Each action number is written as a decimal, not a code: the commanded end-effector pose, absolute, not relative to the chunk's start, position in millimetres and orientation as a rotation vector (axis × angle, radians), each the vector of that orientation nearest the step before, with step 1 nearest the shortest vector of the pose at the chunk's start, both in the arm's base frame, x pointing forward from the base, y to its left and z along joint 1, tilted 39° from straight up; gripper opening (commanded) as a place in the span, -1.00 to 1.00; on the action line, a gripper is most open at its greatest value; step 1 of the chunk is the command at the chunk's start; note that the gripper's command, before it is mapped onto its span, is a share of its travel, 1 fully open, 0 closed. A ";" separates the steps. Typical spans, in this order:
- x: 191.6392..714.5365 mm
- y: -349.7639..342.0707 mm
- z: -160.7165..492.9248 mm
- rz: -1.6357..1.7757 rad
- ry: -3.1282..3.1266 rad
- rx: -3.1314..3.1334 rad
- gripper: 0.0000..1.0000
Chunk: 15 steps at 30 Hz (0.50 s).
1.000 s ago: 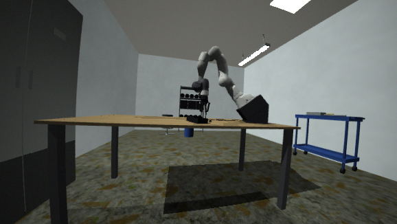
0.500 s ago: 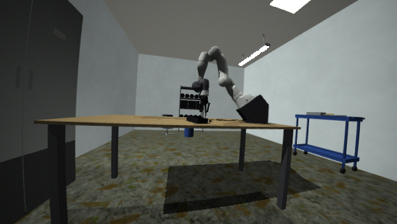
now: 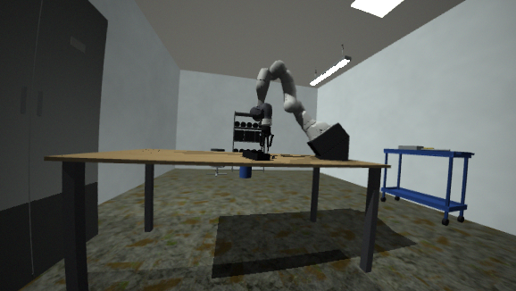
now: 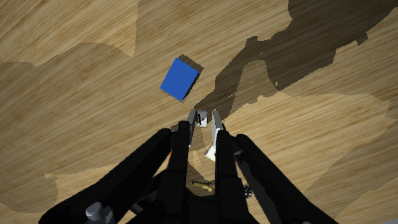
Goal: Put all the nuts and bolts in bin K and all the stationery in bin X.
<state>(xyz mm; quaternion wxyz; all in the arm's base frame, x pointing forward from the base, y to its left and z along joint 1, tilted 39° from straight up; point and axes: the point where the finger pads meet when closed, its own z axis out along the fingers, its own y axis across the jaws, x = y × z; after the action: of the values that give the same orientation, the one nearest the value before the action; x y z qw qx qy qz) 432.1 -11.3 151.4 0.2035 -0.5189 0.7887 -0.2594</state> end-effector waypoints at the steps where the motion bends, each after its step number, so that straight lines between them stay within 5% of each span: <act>1: 437.0 -13.0 150.3 -0.733 2.192 -1.448 -0.64; 15: 438.0 -12.8 151.0 -0.733 2.192 -1.448 -0.64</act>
<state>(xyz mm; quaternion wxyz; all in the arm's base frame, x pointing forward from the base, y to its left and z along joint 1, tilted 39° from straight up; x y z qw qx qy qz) 436.3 -12.4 150.2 0.2047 -0.5184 0.7881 -0.2614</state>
